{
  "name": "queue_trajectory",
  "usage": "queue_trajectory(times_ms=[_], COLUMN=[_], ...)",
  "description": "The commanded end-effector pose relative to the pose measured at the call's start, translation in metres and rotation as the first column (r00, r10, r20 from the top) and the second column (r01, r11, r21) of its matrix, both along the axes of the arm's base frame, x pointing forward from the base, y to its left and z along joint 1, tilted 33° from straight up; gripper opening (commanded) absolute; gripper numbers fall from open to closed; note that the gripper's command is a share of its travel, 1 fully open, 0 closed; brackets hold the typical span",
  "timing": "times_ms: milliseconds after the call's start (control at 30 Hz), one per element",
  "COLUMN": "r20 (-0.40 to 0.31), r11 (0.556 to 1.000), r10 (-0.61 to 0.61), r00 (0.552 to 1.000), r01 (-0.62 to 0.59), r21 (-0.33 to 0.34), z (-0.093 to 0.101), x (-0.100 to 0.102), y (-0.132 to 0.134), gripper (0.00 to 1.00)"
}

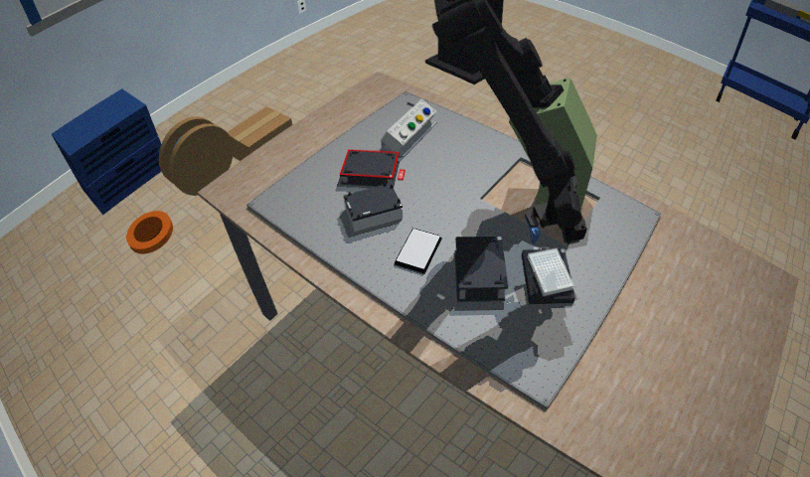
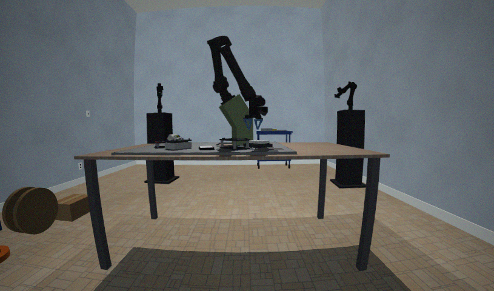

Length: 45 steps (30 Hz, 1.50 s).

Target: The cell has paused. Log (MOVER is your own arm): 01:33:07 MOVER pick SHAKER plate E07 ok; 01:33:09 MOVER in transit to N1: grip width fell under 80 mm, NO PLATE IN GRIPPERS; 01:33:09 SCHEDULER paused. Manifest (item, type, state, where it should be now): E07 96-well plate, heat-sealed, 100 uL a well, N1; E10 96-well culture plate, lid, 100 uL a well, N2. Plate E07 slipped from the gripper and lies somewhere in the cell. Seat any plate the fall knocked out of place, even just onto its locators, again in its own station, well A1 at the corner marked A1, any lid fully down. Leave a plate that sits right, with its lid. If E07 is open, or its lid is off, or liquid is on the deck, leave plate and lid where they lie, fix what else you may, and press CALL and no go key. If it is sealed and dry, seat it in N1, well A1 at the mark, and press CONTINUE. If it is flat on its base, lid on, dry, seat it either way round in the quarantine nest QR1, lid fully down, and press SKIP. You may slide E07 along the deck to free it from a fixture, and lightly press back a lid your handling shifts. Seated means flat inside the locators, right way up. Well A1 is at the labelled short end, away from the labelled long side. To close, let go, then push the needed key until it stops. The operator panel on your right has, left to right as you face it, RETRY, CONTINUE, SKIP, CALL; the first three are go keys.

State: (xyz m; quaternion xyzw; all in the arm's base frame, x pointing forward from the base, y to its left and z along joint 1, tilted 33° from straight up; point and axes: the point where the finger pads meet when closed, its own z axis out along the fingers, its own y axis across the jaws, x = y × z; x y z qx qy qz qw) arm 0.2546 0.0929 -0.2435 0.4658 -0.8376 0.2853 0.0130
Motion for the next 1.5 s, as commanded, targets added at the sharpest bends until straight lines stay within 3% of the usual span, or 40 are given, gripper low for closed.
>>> queue_trajectory(times_ms=[0, 267, 467, 600, 1467], r20=[0.003, 0.003, 0.014, 0.001, 0.001], r11=[1.0, 1.0, 1.0, 1.0, 1.0], r10=[0.007, 0.007, 0.015, 0.007, 0.007], r00=[1.0, 1.0, 1.0, 1.0, 1.0], r01=[-0.008, -0.008, -0.016, -0.007, -0.007], r21=[0.003, 0.003, 0.012, 0.002, 0.001], z=[-0.016, -0.048, -0.038, -0.05, -0.075], x=[0.013, 0.034, 0.037, 0.034, 0.041], y=[0.003, 0.012, 0.017, 0.01, -0.006], gripper=[1.0, 1.0, 1.0, 1.0, 1.0])
